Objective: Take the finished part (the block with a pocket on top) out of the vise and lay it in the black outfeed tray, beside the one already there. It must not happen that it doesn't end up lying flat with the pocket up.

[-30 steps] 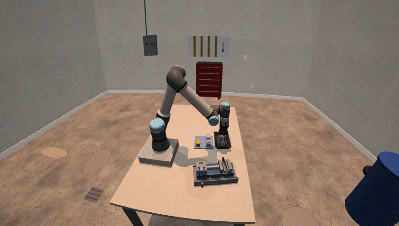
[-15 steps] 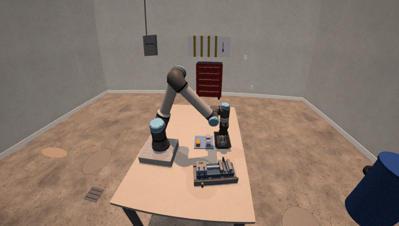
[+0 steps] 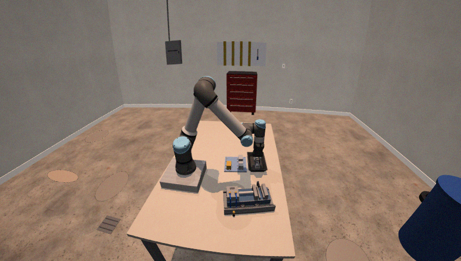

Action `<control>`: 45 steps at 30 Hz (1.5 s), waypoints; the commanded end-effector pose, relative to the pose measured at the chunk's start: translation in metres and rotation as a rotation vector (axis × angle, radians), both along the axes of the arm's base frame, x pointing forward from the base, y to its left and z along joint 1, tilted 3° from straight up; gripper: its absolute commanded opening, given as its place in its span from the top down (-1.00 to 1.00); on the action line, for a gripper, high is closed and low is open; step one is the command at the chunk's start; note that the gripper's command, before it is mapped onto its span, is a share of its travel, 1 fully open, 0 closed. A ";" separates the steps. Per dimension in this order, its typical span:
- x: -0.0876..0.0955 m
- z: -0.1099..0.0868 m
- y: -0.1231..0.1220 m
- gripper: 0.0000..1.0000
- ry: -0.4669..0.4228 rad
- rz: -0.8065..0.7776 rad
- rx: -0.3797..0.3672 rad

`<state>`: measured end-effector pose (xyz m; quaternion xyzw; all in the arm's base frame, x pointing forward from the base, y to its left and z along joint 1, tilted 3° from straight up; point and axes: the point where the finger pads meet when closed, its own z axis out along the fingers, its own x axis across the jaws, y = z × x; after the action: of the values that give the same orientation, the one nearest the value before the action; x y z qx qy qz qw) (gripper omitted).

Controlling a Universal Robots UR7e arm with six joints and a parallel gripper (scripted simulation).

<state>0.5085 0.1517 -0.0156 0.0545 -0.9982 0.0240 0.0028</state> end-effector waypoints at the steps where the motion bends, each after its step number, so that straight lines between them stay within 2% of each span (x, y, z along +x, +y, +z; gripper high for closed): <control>1: 0.001 -0.001 0.000 1.00 -0.002 0.000 0.000; 43: 0.001 -0.001 0.000 1.00 -0.002 0.000 0.000; 44: 0.001 -0.001 0.000 -1.00 -0.002 0.000 0.000; 45: 0.001 -0.001 0.000 -1.00 -0.002 0.000 0.000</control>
<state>0.5086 0.1516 -0.0171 0.0545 -0.9982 0.0240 0.0027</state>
